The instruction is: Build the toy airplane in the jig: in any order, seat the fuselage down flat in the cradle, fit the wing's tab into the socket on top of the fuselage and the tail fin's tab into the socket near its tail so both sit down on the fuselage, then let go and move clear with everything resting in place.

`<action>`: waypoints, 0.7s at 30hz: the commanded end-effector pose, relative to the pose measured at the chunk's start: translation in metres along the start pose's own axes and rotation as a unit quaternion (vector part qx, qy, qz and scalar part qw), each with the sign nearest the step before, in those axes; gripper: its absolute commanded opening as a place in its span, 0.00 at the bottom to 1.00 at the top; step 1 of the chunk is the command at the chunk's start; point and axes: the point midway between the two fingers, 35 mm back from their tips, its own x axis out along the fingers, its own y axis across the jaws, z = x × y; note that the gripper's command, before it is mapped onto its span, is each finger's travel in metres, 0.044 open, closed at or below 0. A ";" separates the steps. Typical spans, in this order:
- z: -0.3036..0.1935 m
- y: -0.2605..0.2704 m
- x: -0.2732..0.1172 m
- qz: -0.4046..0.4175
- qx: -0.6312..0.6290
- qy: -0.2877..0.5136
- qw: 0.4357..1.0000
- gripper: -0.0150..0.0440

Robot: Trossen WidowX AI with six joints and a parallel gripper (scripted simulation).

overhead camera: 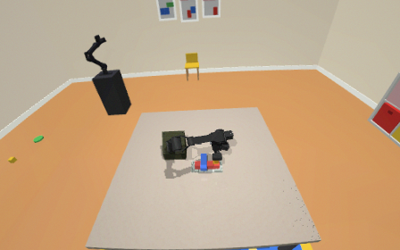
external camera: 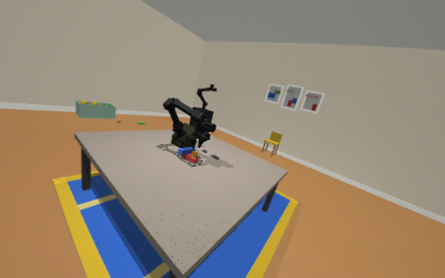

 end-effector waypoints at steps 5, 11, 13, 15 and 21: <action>0.000 0.001 -0.033 0.001 0.003 -0.002 1.000 0.69; 0.000 0.001 -0.033 0.001 0.003 -0.002 1.000 0.69; -0.001 0.000 -0.033 0.001 0.003 -0.002 1.000 0.69; -0.001 0.000 -0.033 0.001 0.003 -0.002 1.000 0.69; -0.001 0.000 -0.033 0.001 0.003 -0.002 1.000 0.69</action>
